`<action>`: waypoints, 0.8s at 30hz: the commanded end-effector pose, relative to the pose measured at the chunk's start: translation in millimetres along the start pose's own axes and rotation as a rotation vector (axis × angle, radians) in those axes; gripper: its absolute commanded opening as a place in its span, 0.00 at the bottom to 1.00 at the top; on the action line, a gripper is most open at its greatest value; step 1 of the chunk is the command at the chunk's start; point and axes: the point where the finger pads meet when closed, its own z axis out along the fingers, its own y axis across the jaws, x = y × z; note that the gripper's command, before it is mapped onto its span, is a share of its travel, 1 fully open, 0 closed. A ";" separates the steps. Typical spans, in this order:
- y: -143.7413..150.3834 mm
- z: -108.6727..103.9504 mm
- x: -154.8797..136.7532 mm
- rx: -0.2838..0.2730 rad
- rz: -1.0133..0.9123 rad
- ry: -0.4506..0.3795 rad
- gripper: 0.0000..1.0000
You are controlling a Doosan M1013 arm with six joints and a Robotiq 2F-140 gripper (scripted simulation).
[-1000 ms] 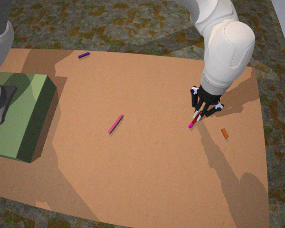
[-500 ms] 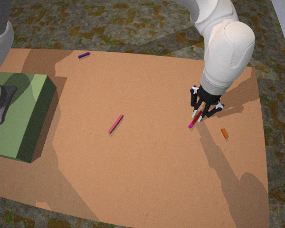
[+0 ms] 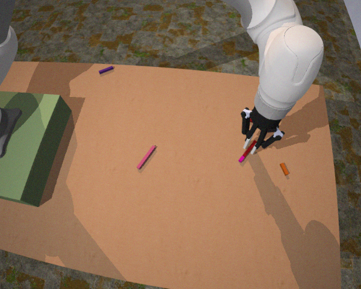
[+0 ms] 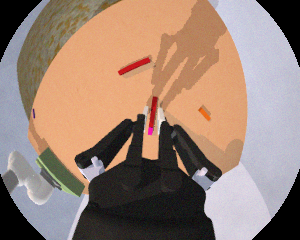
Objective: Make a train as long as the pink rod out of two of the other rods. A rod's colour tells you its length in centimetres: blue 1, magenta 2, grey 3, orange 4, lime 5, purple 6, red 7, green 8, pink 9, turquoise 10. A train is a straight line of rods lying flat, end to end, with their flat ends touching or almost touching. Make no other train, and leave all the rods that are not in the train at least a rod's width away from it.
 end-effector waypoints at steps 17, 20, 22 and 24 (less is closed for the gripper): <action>0.4 -79.9 -0.5 0.004 -0.001 0.005 0.23; 0.4 -83.1 -0.6 0.004 -0.001 0.005 0.23; 0.4 -83.3 -0.6 0.004 -0.001 0.005 0.23; 0.4 -83.3 -0.6 0.004 -0.001 0.005 0.23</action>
